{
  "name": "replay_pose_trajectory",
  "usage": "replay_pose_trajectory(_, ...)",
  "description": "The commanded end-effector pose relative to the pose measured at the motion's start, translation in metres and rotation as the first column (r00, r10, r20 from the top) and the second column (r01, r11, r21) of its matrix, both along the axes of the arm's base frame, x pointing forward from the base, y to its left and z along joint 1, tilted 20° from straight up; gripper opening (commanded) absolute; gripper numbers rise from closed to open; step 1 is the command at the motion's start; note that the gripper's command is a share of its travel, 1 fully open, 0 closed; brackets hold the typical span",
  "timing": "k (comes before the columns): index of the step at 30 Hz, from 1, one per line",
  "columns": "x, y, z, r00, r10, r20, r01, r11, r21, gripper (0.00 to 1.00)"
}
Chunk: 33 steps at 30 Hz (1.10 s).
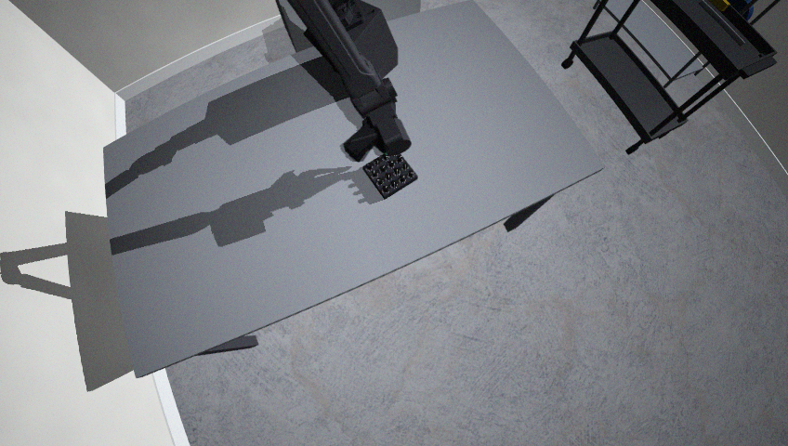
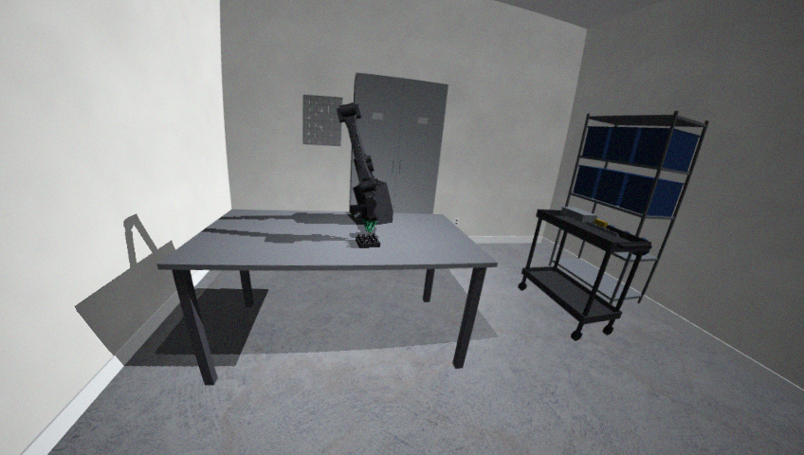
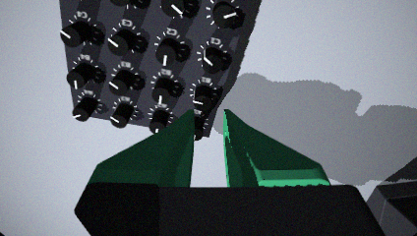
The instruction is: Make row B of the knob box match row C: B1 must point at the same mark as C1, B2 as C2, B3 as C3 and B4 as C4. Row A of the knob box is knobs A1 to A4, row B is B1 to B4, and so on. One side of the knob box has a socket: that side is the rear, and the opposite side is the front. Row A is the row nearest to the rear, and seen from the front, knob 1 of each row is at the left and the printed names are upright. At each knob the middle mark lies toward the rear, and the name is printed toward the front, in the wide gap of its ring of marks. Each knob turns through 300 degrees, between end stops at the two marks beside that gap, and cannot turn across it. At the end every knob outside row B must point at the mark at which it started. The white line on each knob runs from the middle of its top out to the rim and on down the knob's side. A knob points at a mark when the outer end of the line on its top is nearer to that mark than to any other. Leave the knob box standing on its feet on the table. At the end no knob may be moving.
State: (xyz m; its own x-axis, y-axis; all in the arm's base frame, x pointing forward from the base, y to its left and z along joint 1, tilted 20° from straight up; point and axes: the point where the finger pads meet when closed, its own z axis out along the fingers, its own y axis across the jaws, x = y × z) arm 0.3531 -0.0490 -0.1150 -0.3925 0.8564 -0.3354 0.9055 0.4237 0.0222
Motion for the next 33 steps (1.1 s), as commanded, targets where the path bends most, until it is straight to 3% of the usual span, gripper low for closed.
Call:
replay_pose_trajectory(1,0.0159,-0.0055,-0.0005,1.0,0.0,0.029,0.0,1.0,0.0,0.19)
replay_pose_trajectory(33,0.0155,-0.0065,-0.0043,1.0,0.0,0.027,0.0,1.0,-0.001,0.19)
